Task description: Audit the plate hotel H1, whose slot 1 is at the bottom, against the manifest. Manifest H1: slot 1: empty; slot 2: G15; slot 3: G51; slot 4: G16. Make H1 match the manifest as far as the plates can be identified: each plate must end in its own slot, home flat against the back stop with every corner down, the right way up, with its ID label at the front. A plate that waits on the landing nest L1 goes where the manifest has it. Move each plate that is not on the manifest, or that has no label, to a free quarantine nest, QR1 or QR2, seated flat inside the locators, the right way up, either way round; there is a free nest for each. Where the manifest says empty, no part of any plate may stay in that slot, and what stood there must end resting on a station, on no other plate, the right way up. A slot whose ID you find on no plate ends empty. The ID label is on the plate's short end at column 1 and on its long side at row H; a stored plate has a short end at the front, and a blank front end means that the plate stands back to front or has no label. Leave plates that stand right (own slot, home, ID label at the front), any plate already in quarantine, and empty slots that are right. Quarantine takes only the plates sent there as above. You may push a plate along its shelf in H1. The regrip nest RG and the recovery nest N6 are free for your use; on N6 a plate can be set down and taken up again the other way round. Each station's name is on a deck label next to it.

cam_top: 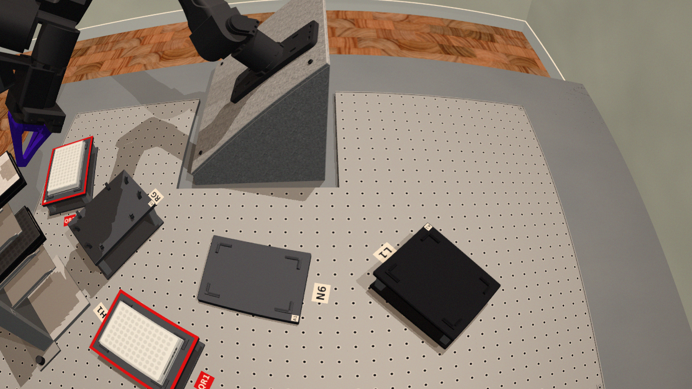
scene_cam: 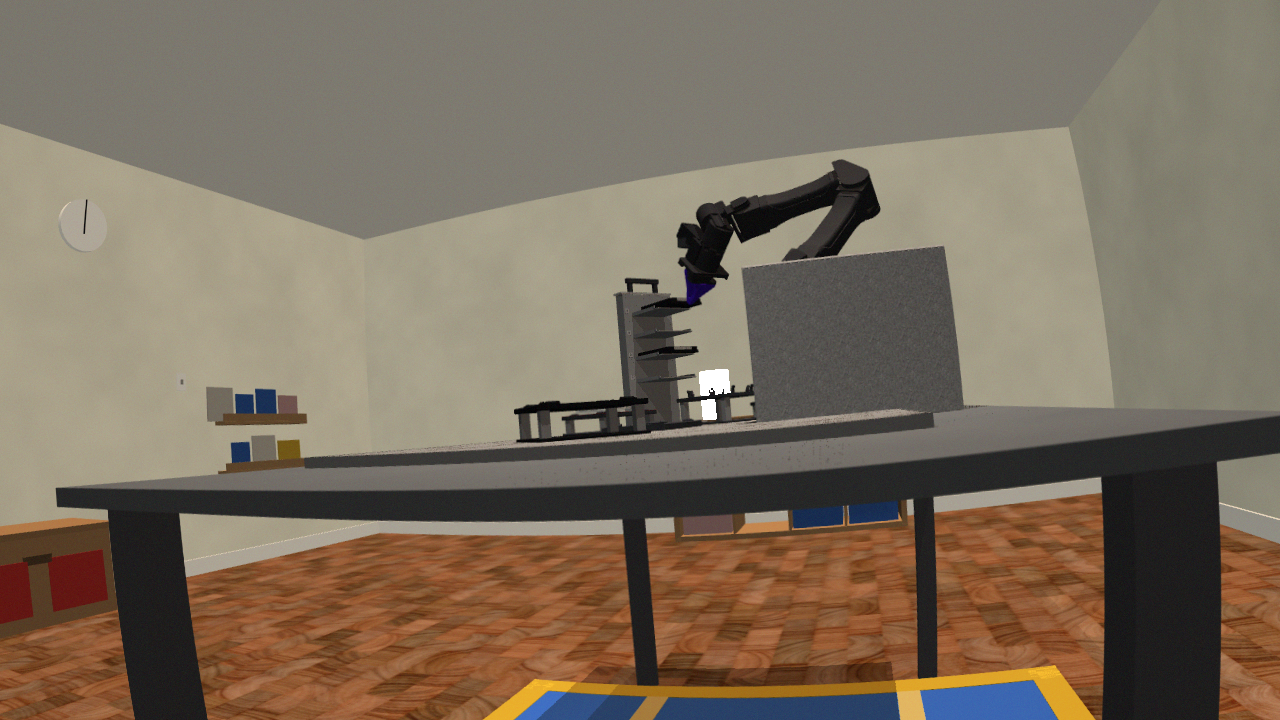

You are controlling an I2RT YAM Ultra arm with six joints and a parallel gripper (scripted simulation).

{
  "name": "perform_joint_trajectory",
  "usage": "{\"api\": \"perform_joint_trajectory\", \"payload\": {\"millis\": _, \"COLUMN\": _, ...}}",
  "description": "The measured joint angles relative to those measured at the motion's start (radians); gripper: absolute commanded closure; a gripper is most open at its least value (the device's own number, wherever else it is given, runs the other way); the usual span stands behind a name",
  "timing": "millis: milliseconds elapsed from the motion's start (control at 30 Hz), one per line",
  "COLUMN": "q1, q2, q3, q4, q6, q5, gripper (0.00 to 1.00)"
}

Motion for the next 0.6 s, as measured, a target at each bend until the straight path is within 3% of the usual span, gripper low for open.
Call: {"api": "perform_joint_trajectory", "payload": {"millis": 600, "q1": -0.017, "q2": 0.039, "q3": 0.035, "q4": 0.008, "q6": -0.006, "q5": -0.016, "gripper": 1.00}}
